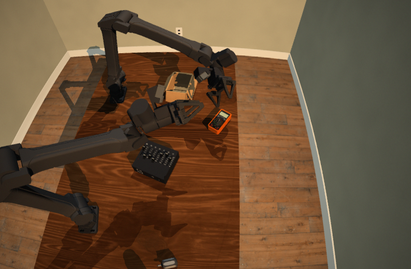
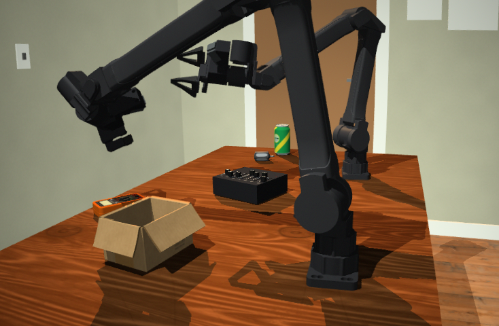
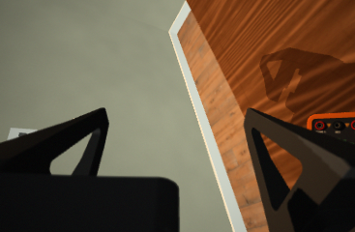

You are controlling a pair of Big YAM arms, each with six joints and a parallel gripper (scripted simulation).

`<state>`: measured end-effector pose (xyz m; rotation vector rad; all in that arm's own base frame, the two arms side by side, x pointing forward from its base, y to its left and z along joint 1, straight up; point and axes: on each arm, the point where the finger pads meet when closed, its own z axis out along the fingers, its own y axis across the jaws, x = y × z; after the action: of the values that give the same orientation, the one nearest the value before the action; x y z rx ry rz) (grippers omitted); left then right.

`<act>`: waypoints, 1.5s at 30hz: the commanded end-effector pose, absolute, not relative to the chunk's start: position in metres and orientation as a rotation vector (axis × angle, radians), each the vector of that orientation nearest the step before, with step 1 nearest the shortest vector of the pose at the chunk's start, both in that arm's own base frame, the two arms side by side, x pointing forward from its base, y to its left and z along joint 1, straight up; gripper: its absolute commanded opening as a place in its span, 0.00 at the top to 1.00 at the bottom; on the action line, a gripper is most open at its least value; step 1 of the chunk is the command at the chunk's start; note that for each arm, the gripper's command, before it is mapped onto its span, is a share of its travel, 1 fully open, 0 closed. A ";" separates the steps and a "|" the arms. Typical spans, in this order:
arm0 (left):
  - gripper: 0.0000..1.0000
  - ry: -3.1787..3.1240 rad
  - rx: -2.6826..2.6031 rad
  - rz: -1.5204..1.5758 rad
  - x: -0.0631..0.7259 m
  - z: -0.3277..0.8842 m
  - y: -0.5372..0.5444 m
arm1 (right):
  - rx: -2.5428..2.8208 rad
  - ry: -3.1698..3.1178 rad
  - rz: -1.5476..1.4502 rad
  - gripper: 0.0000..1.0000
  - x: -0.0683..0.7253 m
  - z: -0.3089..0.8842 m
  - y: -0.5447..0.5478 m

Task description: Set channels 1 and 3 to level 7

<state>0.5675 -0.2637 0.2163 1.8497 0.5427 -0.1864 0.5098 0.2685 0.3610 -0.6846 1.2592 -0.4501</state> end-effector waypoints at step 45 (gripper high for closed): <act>0.00 1.819 0.673 0.559 0.528 0.355 0.296 | -0.654 1.230 -0.445 0.00 0.513 0.383 0.270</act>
<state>0.5422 0.2763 0.3348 0.8211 1.8068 0.5559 0.5098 0.2685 0.3610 -0.6846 1.2592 -0.4501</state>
